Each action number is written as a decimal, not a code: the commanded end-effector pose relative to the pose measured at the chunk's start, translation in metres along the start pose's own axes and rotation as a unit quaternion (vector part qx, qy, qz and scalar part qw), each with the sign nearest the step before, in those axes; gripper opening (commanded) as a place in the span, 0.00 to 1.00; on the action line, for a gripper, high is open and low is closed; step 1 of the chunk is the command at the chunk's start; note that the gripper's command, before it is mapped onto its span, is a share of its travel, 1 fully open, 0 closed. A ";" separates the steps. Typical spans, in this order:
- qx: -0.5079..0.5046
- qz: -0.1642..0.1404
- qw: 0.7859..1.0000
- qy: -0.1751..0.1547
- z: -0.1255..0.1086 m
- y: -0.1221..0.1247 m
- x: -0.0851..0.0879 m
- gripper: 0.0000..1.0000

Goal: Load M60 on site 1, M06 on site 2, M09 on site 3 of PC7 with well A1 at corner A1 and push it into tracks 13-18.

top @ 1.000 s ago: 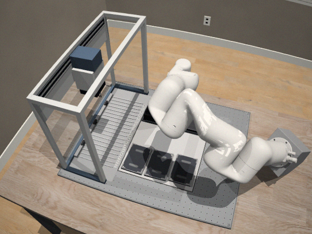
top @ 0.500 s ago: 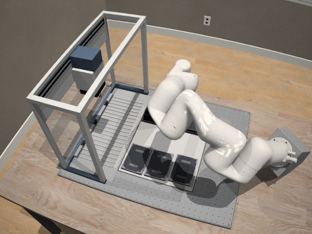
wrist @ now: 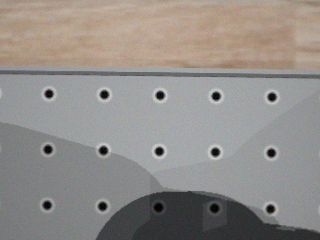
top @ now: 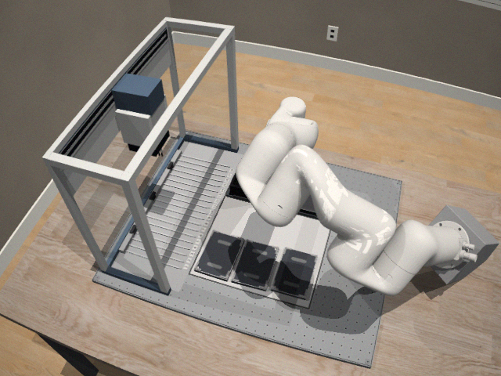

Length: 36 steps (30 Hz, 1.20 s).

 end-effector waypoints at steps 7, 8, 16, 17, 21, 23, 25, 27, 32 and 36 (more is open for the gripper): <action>0.000 0.001 1.000 0.001 -0.004 -0.002 0.001 1.00; 0.000 0.001 1.000 0.001 -0.005 -0.002 0.001 1.00; 0.000 0.001 1.000 0.001 -0.009 -0.003 0.001 1.00; 0.000 0.001 1.000 0.001 -0.009 -0.003 0.001 1.00; 0.000 0.001 1.000 0.001 -0.010 -0.003 0.001 1.00; 0.000 0.001 1.000 0.001 -0.011 -0.003 0.001 1.00; 0.000 0.001 1.000 0.001 -0.012 -0.003 0.001 1.00; 0.000 0.001 1.000 0.001 -0.013 -0.003 0.001 1.00; 0.000 0.001 1.000 0.001 -0.015 -0.004 0.001 1.00; 0.000 0.001 1.000 0.001 -0.015 -0.004 0.001 1.00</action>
Point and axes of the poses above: the point where the finger pads meet when closed, its own x axis back along the fingers, its own y axis across the jaws, z = x × y, the point moved 3 cm from there along x, back along the fingers, and after that the axes turned 10 degrees about x, right-handed, at the moved point
